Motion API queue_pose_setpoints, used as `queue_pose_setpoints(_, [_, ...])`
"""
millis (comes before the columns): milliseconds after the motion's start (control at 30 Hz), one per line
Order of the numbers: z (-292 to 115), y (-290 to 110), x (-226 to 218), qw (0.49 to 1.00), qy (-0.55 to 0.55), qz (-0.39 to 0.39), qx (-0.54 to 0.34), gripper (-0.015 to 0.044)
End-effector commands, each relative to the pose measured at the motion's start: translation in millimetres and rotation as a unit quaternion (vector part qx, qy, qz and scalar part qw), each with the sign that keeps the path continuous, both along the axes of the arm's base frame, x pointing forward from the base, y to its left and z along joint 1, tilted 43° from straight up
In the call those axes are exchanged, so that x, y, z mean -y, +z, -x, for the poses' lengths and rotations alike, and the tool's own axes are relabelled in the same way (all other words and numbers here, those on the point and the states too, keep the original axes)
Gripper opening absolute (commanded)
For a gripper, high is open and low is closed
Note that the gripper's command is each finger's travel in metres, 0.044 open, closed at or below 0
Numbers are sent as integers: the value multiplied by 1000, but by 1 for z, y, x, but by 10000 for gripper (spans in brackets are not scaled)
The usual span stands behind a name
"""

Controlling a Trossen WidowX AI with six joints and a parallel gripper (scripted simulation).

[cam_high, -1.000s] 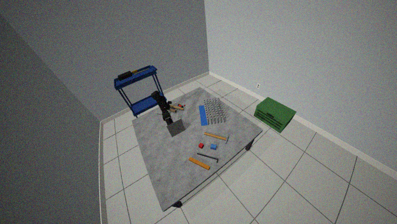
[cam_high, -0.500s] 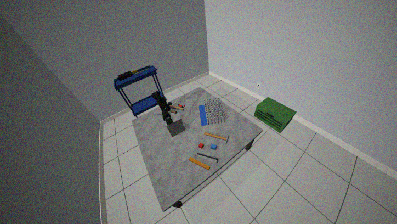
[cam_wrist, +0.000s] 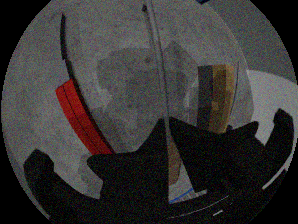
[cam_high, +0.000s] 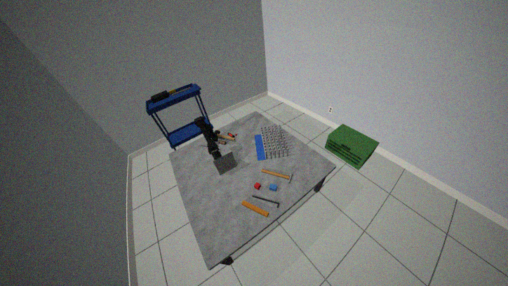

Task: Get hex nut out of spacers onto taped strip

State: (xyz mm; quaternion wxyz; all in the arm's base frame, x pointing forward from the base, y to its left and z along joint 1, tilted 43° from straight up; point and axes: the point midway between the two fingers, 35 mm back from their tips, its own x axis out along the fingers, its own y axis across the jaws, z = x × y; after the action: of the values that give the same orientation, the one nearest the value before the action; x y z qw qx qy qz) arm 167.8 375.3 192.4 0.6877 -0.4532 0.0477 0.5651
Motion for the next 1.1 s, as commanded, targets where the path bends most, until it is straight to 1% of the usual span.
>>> queue_pose_setpoints(0, [1,-4,-2,1000,0,0,-1,0])
queue_pose_setpoints(200, [1,-4,-2,1000,-1,-1,2,0])
queue_pose_setpoints(767, [0,0,0,1000,-2,-1,3,440])
queue_pose_setpoints(867, [0,5,7,1000,-2,4,5,440])
queue_pose_setpoints(1067, [6,48,45,1000,-6,-2,8,440])
